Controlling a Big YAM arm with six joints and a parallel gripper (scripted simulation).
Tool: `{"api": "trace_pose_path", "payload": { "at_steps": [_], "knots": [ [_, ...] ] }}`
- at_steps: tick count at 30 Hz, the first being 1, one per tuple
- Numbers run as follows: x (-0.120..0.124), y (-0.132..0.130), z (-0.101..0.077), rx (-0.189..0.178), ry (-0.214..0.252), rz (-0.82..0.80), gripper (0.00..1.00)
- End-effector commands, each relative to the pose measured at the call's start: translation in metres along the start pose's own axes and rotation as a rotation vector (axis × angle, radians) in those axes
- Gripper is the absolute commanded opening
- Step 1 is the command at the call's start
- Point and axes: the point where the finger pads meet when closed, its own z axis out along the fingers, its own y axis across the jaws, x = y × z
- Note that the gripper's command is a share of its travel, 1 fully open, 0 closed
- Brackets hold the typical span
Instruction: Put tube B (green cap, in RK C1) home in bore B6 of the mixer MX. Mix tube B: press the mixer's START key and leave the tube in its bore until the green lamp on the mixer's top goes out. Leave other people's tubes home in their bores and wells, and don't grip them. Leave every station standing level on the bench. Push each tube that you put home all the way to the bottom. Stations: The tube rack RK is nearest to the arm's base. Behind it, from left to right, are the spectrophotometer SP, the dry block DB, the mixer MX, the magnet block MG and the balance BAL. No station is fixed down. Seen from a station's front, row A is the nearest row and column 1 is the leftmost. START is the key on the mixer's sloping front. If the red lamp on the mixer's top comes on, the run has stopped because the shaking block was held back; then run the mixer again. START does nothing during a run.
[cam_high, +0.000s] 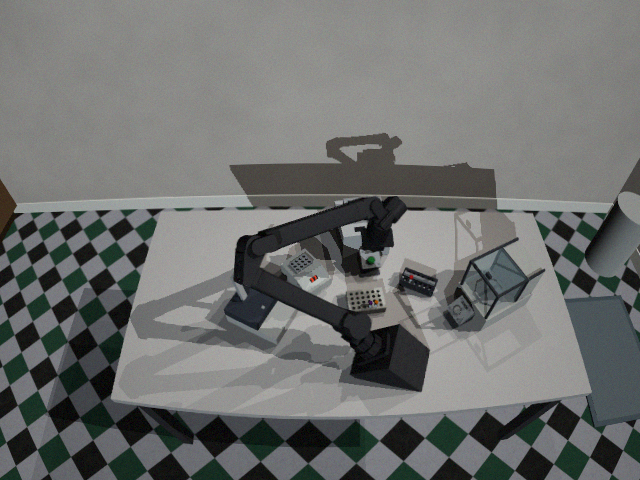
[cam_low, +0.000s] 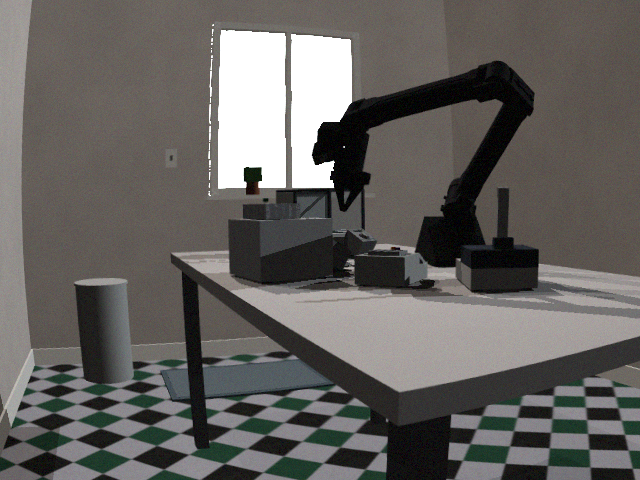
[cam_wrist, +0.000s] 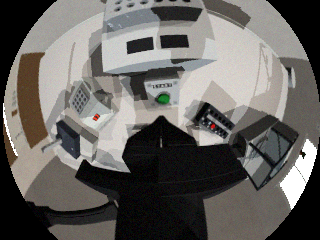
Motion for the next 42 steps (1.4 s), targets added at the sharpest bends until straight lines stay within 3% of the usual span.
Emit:
{"api": "trace_pose_path", "payload": {
  "at_steps": [1, 7, 11, 14, 22, 25, 42],
  "knots": [
    [-0.001, -0.007, -0.011, 0.03, -0.117, -0.068, 0.0],
    [0.009, -0.008, -0.013, 0.01, -0.292, -0.113, 0.0],
    [0.003, -0.01, -0.018, 0.021, -0.297, -0.149, 0.0],
    [0.021, -0.008, -0.012, 0.002, -0.28, -0.109, 0.0],
    [0.035, -0.011, -0.012, -0.002, -0.274, -0.099, 0.0],
    [0.021, -0.01, -0.017, 0.009, -0.28, -0.134, 0.0],
    [0.021, -0.01, -0.017, 0.009, -0.28, -0.134, 0.0]
  ]
}}
